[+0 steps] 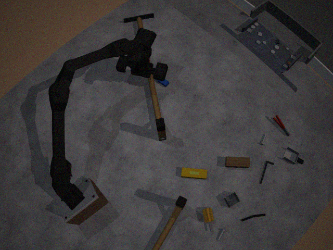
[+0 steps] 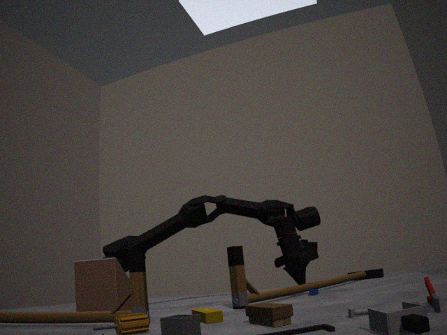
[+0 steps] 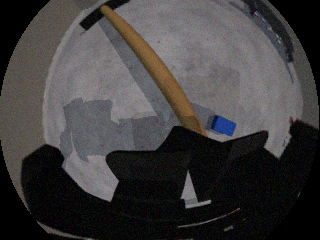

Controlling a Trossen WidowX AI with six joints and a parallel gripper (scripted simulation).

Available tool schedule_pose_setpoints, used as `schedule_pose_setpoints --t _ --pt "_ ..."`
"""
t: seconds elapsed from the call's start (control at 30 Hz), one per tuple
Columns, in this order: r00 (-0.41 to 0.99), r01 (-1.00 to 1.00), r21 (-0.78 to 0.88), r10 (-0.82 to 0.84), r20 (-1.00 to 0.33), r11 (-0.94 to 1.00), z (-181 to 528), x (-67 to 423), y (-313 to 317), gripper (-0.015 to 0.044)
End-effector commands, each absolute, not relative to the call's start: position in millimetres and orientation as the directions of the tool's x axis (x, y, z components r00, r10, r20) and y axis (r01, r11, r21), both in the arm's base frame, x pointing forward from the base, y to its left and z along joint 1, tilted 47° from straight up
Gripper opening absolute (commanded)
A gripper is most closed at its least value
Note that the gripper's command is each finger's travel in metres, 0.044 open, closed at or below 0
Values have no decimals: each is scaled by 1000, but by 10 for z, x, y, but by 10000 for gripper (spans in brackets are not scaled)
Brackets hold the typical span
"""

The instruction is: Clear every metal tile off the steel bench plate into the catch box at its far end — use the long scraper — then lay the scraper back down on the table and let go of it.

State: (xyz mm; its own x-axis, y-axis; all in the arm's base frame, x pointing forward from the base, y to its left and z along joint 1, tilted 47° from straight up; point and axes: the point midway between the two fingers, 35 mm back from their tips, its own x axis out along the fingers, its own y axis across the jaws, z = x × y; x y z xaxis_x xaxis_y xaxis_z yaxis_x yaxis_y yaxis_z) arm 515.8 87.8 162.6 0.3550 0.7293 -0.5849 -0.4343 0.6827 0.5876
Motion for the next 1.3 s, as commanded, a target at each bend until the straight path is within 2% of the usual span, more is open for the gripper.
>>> schedule_pose_setpoints --t 0.0,0.83,1.27 --pt "365 -440 582 728 -580 684 1752 5164 750 0" --pt "365 -439 582 728 -580 684 2258 4982 234 0" --pt "364 -437 584 729 -580 684 2701 4555 68 0"
